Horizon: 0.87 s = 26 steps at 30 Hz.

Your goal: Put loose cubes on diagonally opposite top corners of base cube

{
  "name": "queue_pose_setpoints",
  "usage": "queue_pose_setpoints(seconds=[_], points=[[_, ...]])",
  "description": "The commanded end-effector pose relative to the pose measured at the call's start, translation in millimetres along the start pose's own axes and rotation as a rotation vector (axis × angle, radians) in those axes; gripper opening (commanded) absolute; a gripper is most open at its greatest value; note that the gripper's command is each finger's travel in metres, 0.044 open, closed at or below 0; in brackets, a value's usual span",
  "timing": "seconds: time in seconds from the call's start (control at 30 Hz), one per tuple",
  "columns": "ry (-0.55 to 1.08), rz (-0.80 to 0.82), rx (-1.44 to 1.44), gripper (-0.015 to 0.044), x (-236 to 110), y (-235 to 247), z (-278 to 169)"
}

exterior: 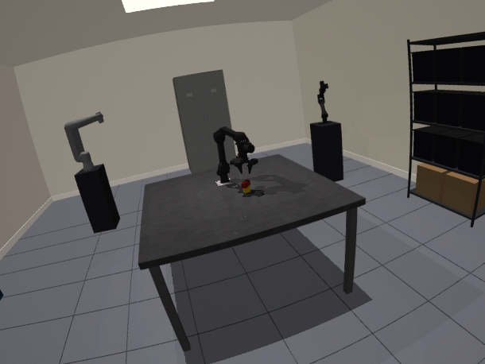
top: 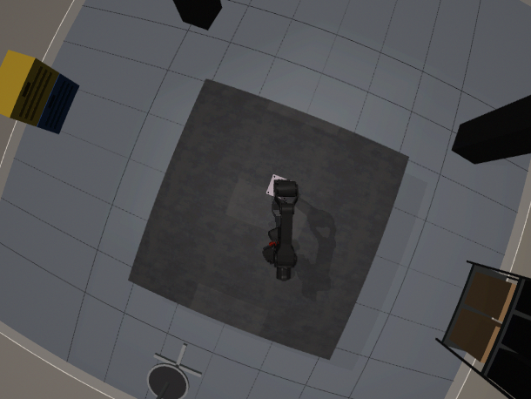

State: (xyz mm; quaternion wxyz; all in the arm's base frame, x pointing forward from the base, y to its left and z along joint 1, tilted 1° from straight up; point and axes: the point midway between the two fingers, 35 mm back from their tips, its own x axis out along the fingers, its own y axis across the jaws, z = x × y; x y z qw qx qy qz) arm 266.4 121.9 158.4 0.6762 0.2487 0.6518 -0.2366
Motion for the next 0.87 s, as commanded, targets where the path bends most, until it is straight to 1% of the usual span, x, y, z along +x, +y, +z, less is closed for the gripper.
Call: queue_pose_setpoints(seconds=[0.0,0.03,0.07,0.2,0.27,0.83], points=[[0.001,0.000,0.001,0.0362,0,5,-6],[0.002,0.000,0.001,0.0389,0,10,-15],[0.003,0.001,0.001,0.0400,-1,18,-27],[0.009,0.003,0.001,0.0400,-2,41,-78],[0.011,0.004,0.001,0.0400,-3,47,-94],[0.011,0.004,0.001,0.0400,-3,47,-96]])
